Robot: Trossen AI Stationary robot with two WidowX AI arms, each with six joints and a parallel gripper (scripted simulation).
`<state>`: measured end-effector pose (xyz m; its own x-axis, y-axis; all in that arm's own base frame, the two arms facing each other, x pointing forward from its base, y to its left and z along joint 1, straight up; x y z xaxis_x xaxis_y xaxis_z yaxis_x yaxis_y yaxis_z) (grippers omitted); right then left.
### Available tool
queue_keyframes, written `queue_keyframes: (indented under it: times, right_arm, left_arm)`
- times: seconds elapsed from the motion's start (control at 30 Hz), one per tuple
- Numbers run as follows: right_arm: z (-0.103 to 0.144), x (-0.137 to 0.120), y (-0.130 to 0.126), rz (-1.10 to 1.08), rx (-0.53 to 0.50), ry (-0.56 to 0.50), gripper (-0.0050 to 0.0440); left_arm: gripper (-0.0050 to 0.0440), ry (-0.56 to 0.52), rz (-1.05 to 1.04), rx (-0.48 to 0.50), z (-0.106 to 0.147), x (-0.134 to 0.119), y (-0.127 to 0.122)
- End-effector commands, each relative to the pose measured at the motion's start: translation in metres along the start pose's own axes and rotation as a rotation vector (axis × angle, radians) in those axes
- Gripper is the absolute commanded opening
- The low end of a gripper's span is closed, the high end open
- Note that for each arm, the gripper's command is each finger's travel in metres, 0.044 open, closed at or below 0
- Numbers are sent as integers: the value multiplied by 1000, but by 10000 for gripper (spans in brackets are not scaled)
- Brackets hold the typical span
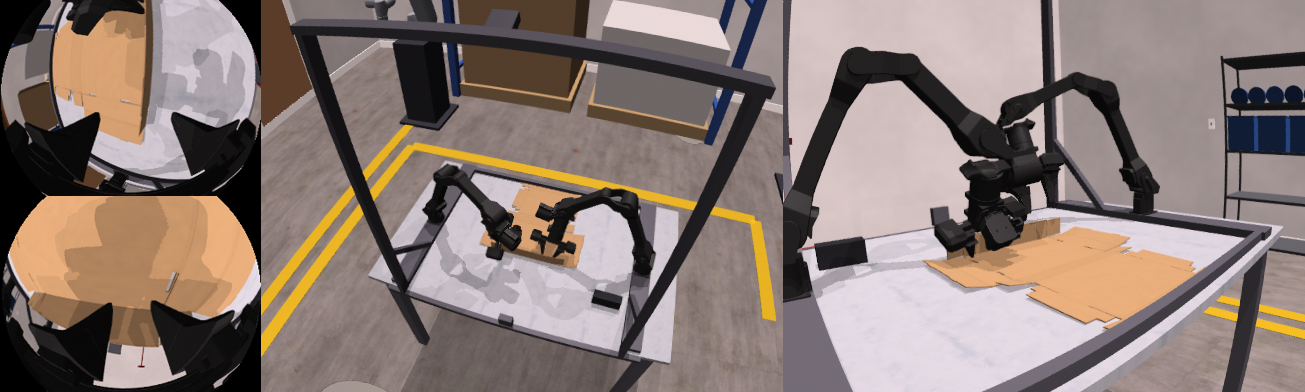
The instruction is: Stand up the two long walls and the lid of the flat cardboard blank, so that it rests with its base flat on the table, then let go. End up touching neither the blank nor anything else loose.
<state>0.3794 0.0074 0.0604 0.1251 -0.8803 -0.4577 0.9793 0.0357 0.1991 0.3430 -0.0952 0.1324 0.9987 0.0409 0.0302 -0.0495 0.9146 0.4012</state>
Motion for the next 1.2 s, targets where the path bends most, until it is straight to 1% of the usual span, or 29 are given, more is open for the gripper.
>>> queue_keyframes:
  times: [0.0, 0.07, 0.13, 0.2, 0.3, 0.47, 0.53, 0.6, 0.67, 0.7, 0.97, 1.03, 1.1, 1.17]
  right_arm:
    - [-22, 14, -17, -37, -81, -35, 195]
    - [-14, 9, -9, -20, -46, -25, 195]
    - [-10, 8, -6, -22, -50, -26, 243]
    - [-10, 8, -6, -22, -50, -26, 243]
    - [0, 1, 2, -31, -65, -30, 315]
    - [25, -15, 18, -47, -97, -38, 435]
    - [41, -25, 25, -57, -115, -43, 435]
    - [58, -36, 36, -53, -107, -52, 435]
    - [64, -40, 33, -69, -138, -51, 435]
    - [64, -40, 33, -70, -140, -51, 435]
    - [64, -40, 33, -70, -140, -51, 435]
    - [65, -41, 28, -94, -140, -55, 435]
    - [72, -46, 19, -168, -138, -81, 435]
    - [84, -53, 3, -291, -130, -124, 435]
  left_arm:
    - [399, -11, -5, -9, 28, -1, -35]
    - [399, -11, -5, -9, 30, -2, -38]
    - [351, -11, -5, -9, 30, -2, -38]
    - [351, -11, -5, -9, 30, -2, -38]
    - [279, -11, -5, -9, 30, -2, -38]
    - [159, -11, -5, -9, 30, -2, -38]
    - [111, -11, -5, -9, 30, -2, -38]
    - [63, -11, -5, -9, 30, -2, -38]
    - [15, -11, -5, -9, 30, -2, -38]
    - [0, -11, -5, -9, 30, -2, -38]
    - [0, -11, -5, -9, 30, -2, -38]
    - [47, -13, 21, -17, 30, 0, -35]
    - [95, -2, 97, -37, 25, 3, -29]
    - [99, 19, 224, -69, 17, 9, -18]
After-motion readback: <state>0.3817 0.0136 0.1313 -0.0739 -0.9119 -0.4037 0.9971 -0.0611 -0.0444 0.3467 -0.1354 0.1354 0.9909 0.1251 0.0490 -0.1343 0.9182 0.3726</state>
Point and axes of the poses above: on each arm, the point midway between the two fingers, 35 mm back from their tips, its own z axis back along the fingers, its own y axis across the jaws, x = y × z, the point moved 5 cm from there along z, back along the fingers, and after that the axes turned 2 degrees about z, right-handed, at the moved point
